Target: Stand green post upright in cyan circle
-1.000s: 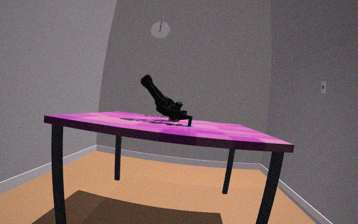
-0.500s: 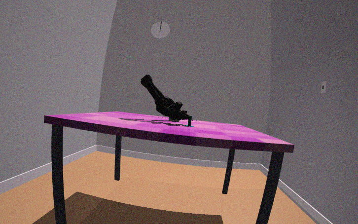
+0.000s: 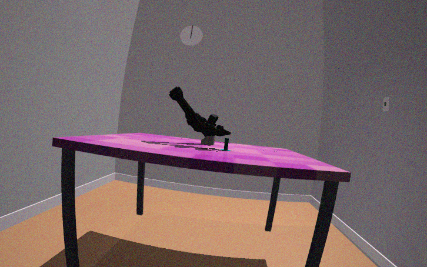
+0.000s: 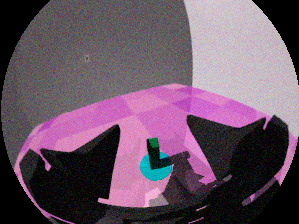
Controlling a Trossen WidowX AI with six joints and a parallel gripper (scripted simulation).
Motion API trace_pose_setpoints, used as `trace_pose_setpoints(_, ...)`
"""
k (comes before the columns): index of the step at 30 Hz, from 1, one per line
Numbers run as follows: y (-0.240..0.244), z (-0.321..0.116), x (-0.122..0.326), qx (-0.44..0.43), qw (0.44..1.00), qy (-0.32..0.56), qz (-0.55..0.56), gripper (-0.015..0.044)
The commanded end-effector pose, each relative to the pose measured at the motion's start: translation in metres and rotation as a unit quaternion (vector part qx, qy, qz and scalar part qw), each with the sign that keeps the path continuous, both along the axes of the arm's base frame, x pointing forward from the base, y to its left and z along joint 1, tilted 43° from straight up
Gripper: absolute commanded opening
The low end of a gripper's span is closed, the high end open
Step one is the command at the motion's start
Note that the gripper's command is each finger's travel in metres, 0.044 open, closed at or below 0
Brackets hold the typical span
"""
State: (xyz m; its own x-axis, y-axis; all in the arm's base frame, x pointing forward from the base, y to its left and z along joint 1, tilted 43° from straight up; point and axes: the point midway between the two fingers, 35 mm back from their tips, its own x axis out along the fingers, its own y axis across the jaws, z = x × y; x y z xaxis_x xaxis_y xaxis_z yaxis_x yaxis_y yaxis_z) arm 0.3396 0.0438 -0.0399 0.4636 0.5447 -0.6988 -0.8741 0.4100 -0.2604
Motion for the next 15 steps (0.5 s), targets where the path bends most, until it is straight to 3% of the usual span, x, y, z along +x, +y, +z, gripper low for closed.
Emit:
trace_pose_setpoints(1, 0.018, 0.019, 0.002, 0.001, 1.0, -0.001, 0.001, 0.04)
trace_pose_setpoints(8, 0.036, 0.038, 0.002, 0.003, 1.0, 0.0, 0.0, 0.04)
trace_pose_setpoints(15, 0.047, 0.016, 0.021, -0.07, 0.987, 0.134, -0.051, 0.04)
